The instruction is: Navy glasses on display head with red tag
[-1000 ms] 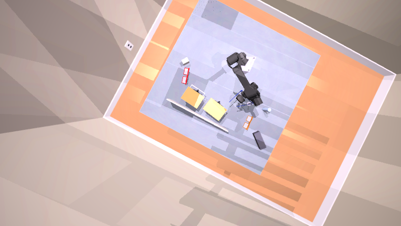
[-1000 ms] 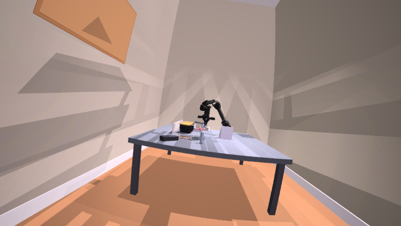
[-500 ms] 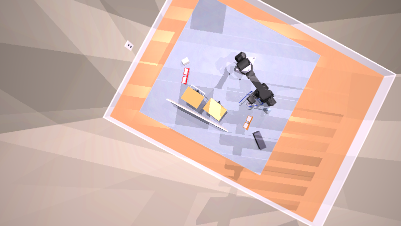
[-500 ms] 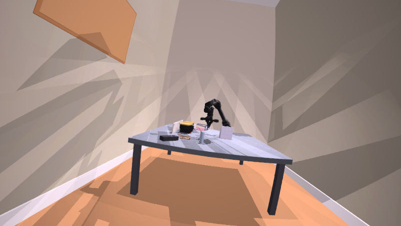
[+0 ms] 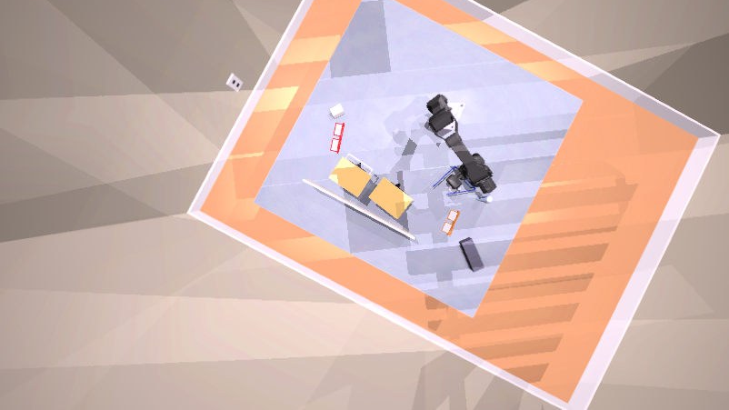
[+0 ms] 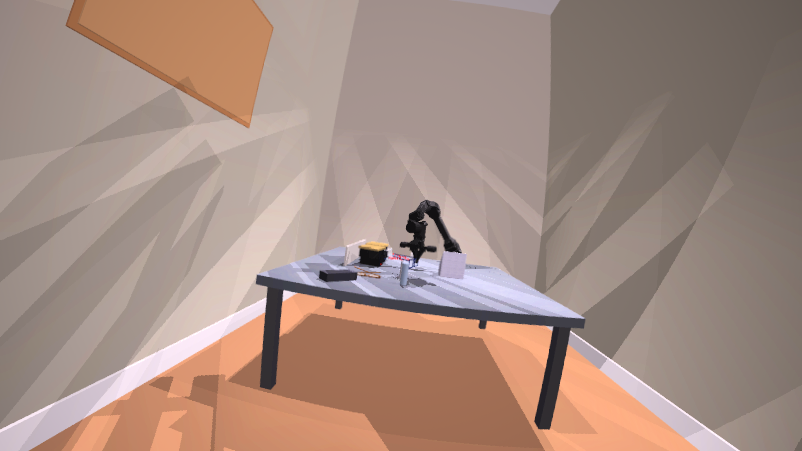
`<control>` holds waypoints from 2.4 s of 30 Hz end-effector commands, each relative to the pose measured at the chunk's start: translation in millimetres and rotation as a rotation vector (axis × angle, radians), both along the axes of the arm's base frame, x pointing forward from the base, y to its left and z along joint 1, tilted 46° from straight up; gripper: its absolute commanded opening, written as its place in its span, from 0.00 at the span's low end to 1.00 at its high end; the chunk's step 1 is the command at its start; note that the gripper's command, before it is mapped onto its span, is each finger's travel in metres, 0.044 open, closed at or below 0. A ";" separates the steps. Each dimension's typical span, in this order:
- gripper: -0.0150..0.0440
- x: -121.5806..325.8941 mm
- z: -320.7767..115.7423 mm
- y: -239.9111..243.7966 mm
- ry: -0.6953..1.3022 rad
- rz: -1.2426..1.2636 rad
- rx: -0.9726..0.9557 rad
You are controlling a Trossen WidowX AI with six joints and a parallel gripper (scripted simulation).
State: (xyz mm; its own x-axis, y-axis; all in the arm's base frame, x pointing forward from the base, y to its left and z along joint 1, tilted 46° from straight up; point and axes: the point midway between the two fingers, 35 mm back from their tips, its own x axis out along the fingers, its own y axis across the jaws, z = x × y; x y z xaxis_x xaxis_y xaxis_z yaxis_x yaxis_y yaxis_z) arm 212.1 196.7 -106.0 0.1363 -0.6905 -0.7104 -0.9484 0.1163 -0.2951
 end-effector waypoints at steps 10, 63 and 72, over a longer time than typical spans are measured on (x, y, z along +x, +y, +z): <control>0.25 -1.4 -10.8 -16.4 0.000 0.005 -0.003; 0.25 -21.2 1.1 -32.9 0.001 0.005 -0.004; 0.25 -23.8 3.6 -36.1 0.001 0.005 -0.004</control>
State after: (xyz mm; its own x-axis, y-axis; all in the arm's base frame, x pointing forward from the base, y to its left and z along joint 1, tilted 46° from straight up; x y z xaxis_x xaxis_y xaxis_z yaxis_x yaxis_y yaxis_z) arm 189.3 160.9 -103.5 0.1398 -0.6953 -0.7050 -0.9504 0.1056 -0.2927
